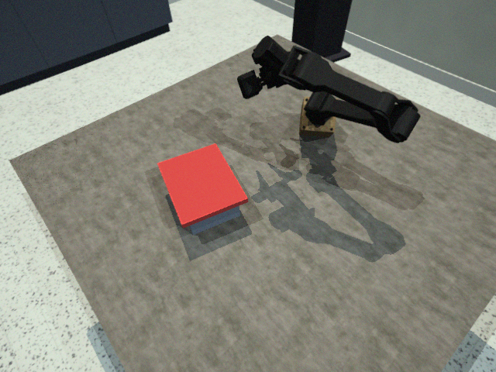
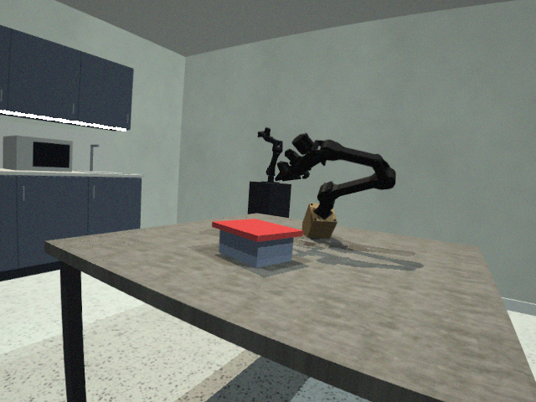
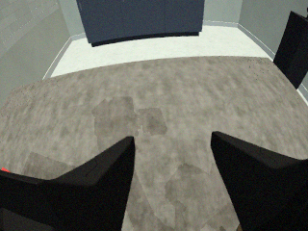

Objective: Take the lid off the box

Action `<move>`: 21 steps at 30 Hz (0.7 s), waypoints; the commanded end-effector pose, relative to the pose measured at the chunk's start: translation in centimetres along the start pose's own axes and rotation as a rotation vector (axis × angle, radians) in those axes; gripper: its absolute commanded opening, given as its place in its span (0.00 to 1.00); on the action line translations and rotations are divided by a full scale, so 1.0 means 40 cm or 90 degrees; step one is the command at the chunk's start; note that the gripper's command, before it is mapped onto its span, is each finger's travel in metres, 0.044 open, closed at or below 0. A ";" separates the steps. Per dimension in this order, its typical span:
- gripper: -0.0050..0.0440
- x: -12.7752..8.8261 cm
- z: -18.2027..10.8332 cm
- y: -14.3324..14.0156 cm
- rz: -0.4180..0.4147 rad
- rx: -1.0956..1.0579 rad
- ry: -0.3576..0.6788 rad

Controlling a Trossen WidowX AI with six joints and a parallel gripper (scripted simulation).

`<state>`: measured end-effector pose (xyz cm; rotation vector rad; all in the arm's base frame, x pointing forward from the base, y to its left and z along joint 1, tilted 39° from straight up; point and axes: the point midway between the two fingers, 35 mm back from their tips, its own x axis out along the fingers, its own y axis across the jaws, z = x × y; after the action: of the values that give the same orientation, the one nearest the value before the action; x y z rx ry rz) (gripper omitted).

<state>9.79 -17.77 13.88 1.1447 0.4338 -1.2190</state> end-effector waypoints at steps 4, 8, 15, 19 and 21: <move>0.58 0.002 -0.060 0.129 0.181 0.126 0.061; 0.58 -0.019 -0.095 0.188 0.262 0.185 0.125; 0.58 -0.057 -0.145 0.251 0.347 0.250 0.226; 0.58 -0.111 -0.203 0.303 0.413 0.304 0.356; 0.58 -0.133 -0.225 0.317 0.430 0.319 0.407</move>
<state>20.55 -10.40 19.31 1.8182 0.1677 -0.4864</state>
